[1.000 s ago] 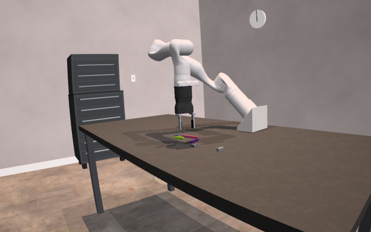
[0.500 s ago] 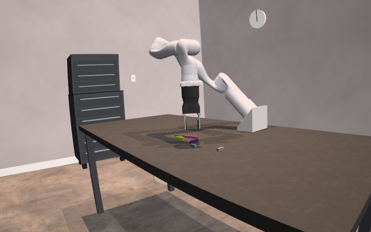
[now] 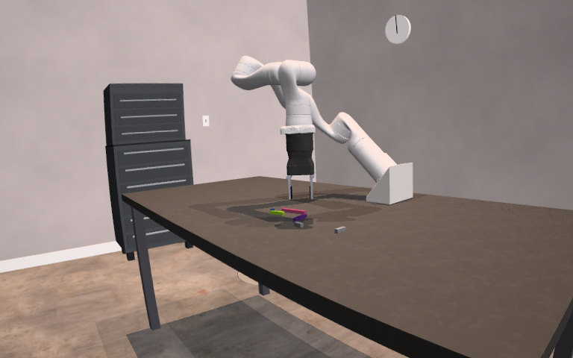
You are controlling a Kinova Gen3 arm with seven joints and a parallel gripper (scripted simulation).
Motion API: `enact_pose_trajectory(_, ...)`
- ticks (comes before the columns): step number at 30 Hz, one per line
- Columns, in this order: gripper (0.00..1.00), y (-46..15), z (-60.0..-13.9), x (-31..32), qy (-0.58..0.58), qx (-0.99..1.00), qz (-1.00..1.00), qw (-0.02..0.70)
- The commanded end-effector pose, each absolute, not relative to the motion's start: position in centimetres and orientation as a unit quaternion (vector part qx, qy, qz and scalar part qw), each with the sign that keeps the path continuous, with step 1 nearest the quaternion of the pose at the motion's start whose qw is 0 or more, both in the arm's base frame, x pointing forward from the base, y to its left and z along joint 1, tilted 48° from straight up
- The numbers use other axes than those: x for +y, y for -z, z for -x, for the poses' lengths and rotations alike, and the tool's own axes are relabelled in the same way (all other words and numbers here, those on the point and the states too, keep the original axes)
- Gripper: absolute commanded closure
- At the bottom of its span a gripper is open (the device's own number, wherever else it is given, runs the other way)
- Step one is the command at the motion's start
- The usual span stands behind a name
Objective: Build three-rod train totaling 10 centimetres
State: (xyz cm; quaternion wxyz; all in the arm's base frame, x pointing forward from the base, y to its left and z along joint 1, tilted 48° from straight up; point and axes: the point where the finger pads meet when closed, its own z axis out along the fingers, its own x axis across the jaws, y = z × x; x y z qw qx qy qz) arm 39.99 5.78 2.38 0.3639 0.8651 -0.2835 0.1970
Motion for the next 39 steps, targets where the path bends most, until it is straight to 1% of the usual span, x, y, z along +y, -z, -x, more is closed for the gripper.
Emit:
enact_pose_trajectory(1,0.00,-1.99,-39.54,6.04,-0.198,-0.289,-0.864,0.361)
enact_pose_trajectory(39,0.00,-1.94,-39.48,6.08,-0.201,-0.297,-0.861,0.359)
